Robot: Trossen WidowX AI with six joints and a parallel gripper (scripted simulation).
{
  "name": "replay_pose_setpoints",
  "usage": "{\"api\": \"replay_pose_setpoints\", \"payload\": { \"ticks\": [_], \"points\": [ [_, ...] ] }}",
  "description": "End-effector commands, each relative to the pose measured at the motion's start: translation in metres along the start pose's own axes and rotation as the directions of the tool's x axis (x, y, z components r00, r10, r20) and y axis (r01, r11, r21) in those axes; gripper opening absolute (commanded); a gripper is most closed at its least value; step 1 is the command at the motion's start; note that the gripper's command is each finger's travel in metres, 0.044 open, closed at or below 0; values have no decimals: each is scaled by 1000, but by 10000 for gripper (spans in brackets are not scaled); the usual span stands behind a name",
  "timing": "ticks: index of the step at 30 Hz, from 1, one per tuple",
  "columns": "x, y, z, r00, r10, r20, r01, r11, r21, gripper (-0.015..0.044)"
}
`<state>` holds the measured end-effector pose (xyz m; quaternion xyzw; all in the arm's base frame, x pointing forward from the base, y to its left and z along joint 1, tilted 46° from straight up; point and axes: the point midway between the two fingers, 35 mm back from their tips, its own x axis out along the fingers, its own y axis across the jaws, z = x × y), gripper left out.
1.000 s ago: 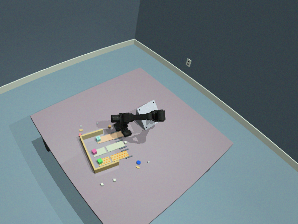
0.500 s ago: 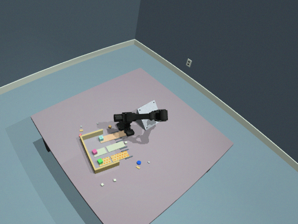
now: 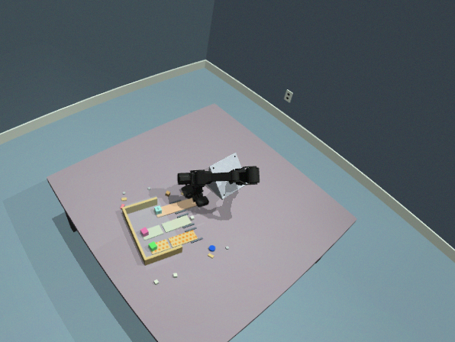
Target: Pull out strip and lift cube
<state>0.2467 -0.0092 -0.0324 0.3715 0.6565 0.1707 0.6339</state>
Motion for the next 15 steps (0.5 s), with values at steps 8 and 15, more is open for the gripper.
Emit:
{"api": "replay_pose_setpoints", "payload": {
  "ticks": [8,15],
  "points": [
    [5,-1,-26,1000,-3,-28,3,1000,6,0],
    [4,-1,-36,1000,-3,-29,3,1000,6,0]
  ]
}}
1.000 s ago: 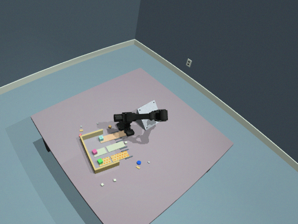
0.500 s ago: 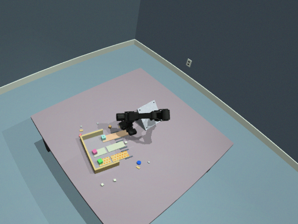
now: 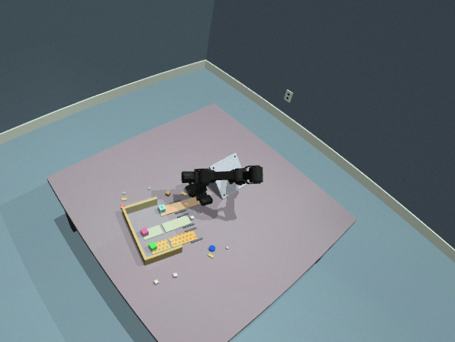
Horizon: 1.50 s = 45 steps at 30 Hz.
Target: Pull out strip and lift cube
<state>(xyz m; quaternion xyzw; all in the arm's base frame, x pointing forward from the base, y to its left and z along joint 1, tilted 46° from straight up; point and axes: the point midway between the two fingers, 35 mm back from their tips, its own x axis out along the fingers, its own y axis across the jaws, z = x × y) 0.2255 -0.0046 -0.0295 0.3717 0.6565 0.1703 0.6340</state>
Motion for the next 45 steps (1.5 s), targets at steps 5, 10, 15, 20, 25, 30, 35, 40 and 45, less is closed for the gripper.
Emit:
{"api": "replay_pose_setpoints", "payload": {
  "ticks": [5,10,15,20,25,30,35,40,45],
  "points": [
    [5,0,-22,1000,-3,-30,3,1000,6,0],
    [5,-1,-29,1000,-3,-30,3,1000,6,0],
    [4,-1,-36,1000,-3,-30,3,1000,7,0],
    [4,-1,-42,1000,-3,-31,3,1000,7,0],
    [4,-1,-48,1000,-3,-31,3,1000,7,0],
    [4,-1,-48,1000,-3,-31,3,1000,7,0],
    [4,-1,-48,1000,-3,-31,3,1000,7,0],
    [4,-1,-48,1000,-3,-31,3,1000,7,0],
    [4,-1,-48,1000,-3,-31,3,1000,7,0]
  ]
}}
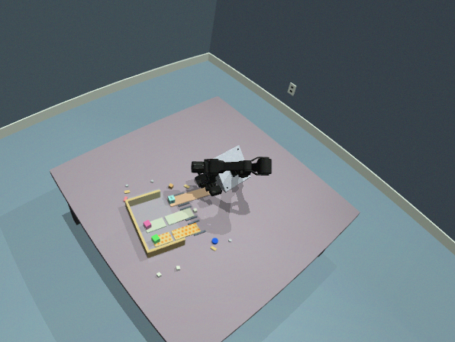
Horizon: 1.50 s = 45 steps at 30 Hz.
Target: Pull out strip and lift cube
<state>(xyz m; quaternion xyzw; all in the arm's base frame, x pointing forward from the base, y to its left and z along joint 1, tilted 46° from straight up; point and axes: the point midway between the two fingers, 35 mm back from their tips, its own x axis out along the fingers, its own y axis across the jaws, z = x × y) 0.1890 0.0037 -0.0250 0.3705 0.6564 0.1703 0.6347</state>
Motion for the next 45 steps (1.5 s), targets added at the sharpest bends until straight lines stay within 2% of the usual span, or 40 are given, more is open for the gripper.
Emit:
{"api": "replay_pose_setpoints", "payload": {
  "ticks": [1,12,13,17,22,39,45],
  "points": [
    [4,0,-10,1000,-1,-31,2,1000,9,0],
    [4,0,-10,1000,-1,-31,2,1000,9,0],
    [-2,0,0,1000,-1,-2,1,1000,1,0],
    [-40,0,3,1000,-4,-29,4,1000,9,0],
    [-42,0,2,1000,-4,-31,4,1000,9,0],
    [-47,-1,67,1000,-4,-28,5,1000,30,440],
    [-51,-2,89,1000,-4,-27,5,1000,29,440]
  ]
}}
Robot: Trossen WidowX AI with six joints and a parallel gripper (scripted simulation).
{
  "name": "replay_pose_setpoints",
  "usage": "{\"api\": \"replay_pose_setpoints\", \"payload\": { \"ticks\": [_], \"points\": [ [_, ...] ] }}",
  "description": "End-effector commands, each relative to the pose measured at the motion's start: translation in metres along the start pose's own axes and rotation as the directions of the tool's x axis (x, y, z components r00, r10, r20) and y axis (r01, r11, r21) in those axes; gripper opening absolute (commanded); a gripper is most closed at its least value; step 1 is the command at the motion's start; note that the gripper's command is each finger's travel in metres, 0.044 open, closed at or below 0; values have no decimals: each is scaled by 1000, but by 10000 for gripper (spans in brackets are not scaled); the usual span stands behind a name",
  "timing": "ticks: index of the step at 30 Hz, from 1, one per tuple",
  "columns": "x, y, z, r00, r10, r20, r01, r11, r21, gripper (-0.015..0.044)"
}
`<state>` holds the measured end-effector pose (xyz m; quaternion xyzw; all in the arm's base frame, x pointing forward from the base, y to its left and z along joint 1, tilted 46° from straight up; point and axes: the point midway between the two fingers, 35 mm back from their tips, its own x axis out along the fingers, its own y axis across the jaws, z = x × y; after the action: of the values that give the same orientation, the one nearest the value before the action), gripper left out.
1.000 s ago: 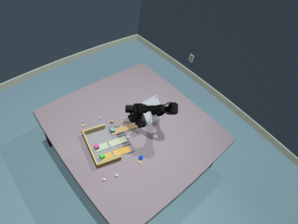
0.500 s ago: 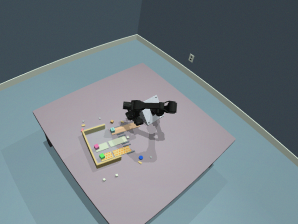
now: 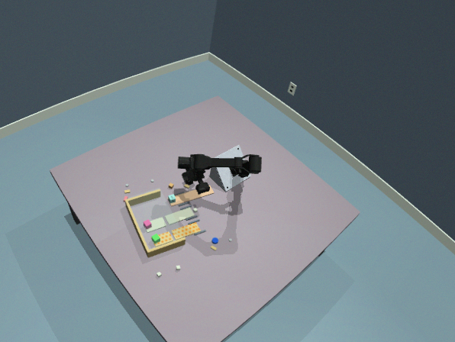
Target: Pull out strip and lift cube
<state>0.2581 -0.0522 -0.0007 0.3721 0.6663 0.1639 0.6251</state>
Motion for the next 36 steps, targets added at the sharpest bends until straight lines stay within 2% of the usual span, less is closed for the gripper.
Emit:
{"api": "replay_pose_setpoints", "payload": {
  "ticks": [1,35,36],
  "points": [
    [-1,0,16,1000,6,-7,-6,1000,8,440],
    [-10,3,133,1000,6,-1,-6,1000,3,440],
    [-10,3,133,1000,6,-1,-6,1000,3,414]
  ]
}}
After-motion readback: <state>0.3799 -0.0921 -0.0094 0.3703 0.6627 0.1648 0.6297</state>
